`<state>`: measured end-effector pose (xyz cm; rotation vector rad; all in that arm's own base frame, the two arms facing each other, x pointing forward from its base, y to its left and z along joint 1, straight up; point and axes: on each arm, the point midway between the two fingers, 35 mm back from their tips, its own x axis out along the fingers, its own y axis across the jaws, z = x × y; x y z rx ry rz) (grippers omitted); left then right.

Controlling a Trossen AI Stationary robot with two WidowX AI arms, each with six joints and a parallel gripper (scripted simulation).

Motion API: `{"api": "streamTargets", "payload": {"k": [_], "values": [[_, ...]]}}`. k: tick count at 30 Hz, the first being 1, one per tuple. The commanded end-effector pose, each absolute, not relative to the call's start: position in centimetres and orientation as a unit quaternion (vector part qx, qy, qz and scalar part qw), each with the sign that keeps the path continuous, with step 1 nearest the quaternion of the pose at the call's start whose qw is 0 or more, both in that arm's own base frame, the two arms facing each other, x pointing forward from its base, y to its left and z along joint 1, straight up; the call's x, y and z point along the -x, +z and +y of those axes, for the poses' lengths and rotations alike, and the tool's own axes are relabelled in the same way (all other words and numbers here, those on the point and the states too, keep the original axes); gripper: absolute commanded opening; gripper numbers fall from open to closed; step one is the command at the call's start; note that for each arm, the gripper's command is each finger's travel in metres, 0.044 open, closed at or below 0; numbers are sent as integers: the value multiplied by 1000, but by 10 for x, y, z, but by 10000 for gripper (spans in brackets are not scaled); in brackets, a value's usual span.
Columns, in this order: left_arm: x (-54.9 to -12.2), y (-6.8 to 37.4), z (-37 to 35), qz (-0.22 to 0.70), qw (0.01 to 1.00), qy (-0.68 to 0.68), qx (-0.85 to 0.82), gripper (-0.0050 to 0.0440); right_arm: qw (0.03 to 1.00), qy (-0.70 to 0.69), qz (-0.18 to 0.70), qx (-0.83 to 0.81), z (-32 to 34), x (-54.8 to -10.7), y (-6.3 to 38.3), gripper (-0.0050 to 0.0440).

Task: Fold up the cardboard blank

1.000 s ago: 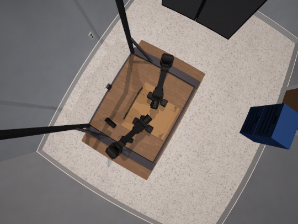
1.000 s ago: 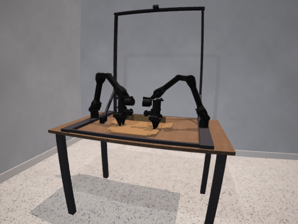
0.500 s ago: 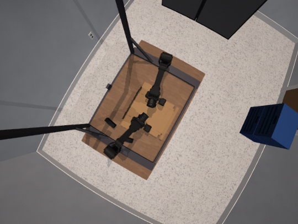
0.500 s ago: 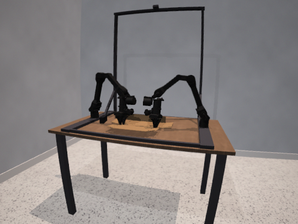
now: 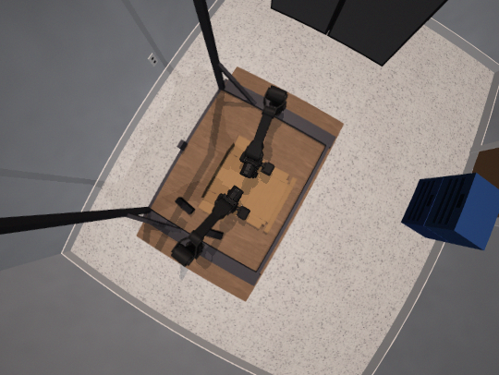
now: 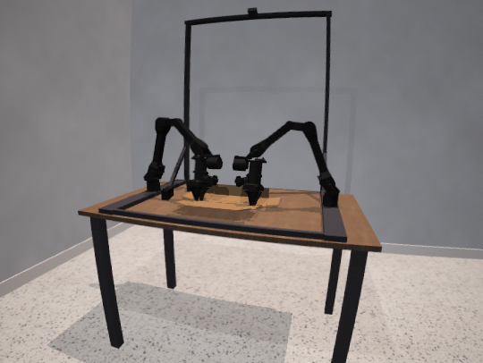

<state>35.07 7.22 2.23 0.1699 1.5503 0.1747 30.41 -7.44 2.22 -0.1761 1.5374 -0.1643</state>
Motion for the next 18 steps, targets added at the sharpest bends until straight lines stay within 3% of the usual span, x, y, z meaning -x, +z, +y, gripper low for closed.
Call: {"api": "streamTargets", "payload": {"k": [1,18], "values": [[-354,16,61,697,709,74,-77,274,713,-69,693,80,-63,-305,17,274],[-355,17,37,691,704,113,-116,274,708,-107,687,120,-39,-304,17,274]]}}
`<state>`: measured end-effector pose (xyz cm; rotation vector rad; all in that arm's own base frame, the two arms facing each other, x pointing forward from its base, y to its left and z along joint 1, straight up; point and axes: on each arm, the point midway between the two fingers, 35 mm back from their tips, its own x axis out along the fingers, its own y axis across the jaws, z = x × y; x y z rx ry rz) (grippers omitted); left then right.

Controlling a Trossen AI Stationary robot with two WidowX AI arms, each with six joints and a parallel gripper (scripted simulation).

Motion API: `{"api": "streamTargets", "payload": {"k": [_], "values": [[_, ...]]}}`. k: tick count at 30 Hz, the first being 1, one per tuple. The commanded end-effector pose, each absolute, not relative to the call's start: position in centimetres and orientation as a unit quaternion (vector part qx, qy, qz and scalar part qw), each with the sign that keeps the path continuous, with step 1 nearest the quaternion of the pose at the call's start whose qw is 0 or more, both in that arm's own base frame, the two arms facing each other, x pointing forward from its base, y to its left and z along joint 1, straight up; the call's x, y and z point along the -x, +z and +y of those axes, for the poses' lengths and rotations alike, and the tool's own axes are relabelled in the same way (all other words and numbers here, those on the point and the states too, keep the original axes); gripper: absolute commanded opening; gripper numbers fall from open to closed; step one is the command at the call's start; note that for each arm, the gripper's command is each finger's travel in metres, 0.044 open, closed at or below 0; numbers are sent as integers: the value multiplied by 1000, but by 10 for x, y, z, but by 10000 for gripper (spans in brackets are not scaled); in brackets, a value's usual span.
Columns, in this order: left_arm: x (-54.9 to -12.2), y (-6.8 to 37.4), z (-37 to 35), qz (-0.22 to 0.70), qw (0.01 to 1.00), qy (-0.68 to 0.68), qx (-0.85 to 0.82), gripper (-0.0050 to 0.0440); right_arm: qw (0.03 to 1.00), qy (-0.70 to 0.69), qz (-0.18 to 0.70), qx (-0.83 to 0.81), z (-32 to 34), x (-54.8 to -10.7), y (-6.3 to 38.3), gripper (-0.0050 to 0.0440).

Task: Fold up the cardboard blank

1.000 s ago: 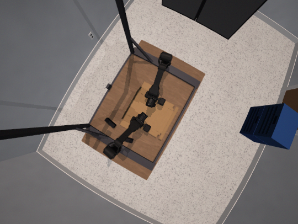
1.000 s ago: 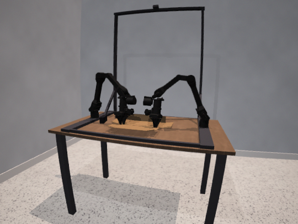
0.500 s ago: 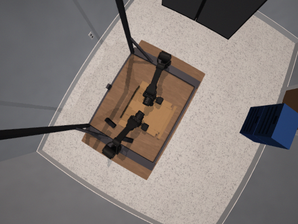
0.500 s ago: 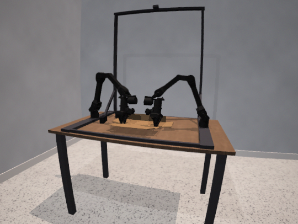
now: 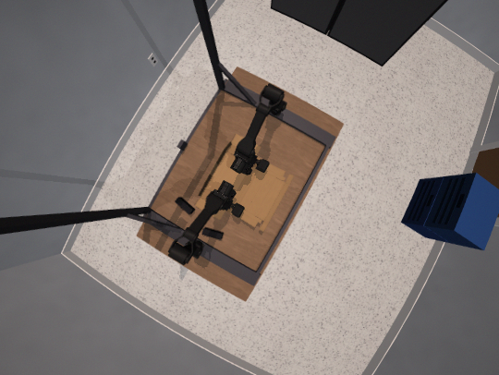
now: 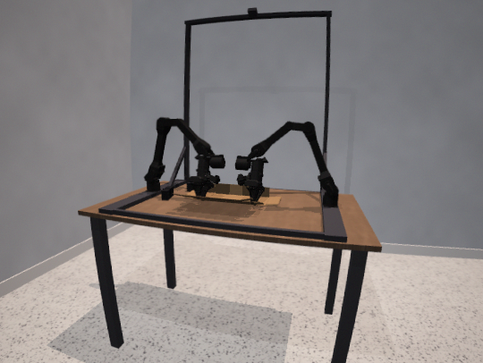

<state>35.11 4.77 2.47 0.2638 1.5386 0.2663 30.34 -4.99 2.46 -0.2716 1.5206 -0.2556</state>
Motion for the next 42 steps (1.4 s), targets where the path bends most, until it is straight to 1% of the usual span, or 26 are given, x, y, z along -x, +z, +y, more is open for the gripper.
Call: {"api": "streamTargets", "payload": {"k": [1,12,32,34,42], "values": [[-355,18,35,691,704,113,-116,274,708,-107,687,120,-38,-304,17,274],[-355,17,20,691,704,113,-116,274,709,-107,687,119,-22,-304,19,274],[-359,15,-2,679,691,175,-177,274,698,-169,672,181,-1,-300,15,274],[-359,18,2,679,691,176,-177,322,698,-169,672,181,-5,-300,18,322],[-360,20,1,679,691,176,-177,324,698,-169,672,181,-4,-299,20,324]]}}
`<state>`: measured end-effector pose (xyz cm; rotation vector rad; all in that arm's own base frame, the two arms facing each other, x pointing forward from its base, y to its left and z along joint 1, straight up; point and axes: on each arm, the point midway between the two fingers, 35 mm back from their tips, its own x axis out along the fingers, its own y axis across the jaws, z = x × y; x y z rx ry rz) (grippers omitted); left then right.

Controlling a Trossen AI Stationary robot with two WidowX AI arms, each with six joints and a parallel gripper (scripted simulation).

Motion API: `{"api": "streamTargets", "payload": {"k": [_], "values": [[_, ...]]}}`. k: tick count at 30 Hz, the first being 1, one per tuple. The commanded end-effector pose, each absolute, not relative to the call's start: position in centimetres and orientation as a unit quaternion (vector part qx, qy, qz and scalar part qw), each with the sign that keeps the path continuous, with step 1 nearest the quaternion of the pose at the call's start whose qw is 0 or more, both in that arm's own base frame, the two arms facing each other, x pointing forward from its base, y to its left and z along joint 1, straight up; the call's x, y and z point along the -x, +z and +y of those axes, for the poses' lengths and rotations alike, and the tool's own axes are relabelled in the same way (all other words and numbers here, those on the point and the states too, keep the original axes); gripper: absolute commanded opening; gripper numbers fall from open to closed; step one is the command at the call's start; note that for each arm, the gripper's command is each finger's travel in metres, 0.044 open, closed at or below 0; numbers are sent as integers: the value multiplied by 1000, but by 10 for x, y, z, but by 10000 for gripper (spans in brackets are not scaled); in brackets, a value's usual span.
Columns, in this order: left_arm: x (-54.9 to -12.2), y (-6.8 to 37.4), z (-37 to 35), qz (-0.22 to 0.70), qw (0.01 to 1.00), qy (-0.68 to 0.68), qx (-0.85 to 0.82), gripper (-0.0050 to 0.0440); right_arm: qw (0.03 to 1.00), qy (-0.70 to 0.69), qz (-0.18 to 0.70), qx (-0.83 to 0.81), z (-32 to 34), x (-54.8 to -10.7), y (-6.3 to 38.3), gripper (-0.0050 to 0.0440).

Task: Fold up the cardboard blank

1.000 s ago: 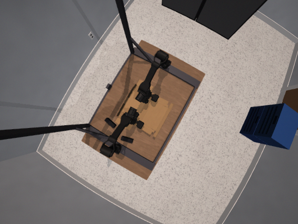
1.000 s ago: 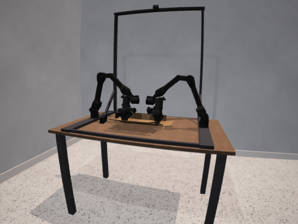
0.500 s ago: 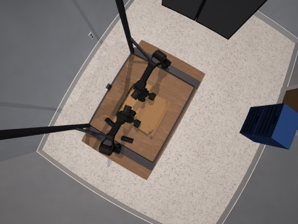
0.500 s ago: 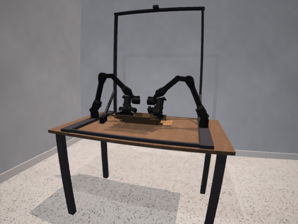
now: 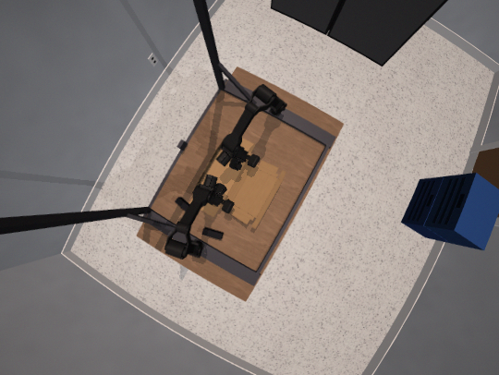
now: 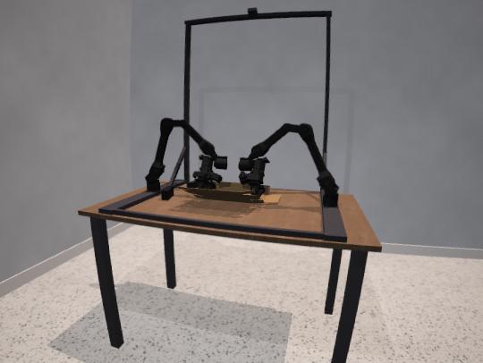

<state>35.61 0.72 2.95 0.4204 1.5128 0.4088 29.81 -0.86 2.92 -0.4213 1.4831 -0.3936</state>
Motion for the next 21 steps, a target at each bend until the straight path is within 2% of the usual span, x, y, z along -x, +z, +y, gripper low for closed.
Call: {"api": "streamTargets", "payload": {"k": [1,21], "values": [[-360,20,1,679,691,176,-177,324,698,-169,672,181,-4,-299,20,324],[-361,31,-1,679,690,177,-178,324,699,-168,672,180,-2,-297,31,324]]}}
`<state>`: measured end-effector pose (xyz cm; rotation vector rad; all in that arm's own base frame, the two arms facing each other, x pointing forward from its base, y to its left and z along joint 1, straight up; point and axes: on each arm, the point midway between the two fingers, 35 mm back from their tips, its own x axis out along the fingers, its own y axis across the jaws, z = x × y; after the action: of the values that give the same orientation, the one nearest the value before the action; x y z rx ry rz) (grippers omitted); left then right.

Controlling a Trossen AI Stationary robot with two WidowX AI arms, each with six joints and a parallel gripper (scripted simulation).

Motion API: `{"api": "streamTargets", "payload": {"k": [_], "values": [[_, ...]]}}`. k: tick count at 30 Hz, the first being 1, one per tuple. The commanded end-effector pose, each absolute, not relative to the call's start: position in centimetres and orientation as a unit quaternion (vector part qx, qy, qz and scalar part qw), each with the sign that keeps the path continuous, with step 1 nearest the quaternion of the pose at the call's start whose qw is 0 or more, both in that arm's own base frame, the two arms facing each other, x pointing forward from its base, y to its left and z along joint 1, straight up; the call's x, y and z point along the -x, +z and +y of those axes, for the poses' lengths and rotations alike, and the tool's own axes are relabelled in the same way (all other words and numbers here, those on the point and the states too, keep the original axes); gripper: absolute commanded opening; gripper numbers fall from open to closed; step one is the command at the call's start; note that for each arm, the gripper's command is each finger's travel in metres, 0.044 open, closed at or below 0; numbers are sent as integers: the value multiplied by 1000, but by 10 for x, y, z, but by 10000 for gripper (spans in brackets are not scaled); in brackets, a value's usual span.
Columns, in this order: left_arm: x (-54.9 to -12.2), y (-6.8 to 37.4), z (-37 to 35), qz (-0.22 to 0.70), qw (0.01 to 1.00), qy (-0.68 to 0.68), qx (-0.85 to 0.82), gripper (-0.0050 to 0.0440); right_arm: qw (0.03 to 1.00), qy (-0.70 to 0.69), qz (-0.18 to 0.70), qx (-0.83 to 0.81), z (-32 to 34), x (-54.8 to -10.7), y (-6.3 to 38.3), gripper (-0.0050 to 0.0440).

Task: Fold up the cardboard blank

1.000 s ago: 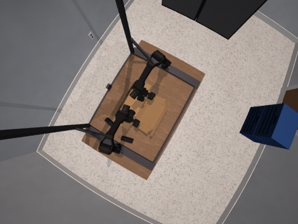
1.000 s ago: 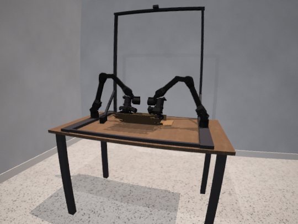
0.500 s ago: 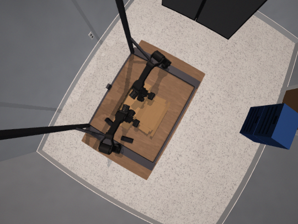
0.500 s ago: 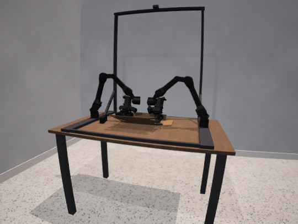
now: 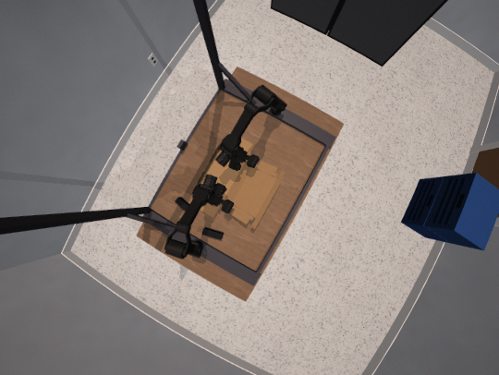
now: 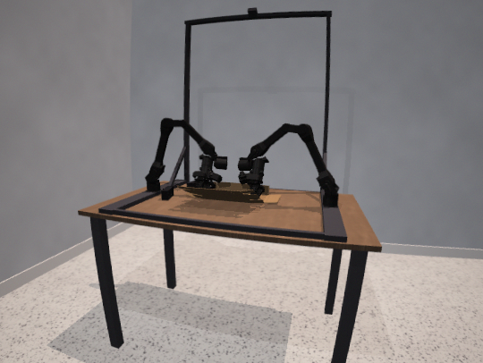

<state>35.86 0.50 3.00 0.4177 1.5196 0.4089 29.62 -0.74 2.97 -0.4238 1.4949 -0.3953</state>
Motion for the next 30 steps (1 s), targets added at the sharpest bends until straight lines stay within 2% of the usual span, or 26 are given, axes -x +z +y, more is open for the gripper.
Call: {"api": "streamTargets", "payload": {"k": [1,5,10,19,23,29,30], "values": [[-361,35,-1,679,690,177,-178,324,699,-168,672,180,-2,-297,35,324],[-362,44,4,679,690,176,-177,324,699,-168,672,179,-6,-297,44,324],[-358,68,43,681,692,169,-170,324,701,-159,674,171,-45,-301,68,324],[-361,81,21,681,693,168,-169,324,701,-158,674,169,-23,-296,78,324],[-355,88,50,690,688,169,-148,228,701,-158,674,169,-23,-296,78,324],[-334,124,116,717,678,139,-89,84,701,-158,674,169,-23,-296,78,324],[-334,124,116,717,678,139,-89,84,701,-158,674,169,-23,-296,78,324]]}}
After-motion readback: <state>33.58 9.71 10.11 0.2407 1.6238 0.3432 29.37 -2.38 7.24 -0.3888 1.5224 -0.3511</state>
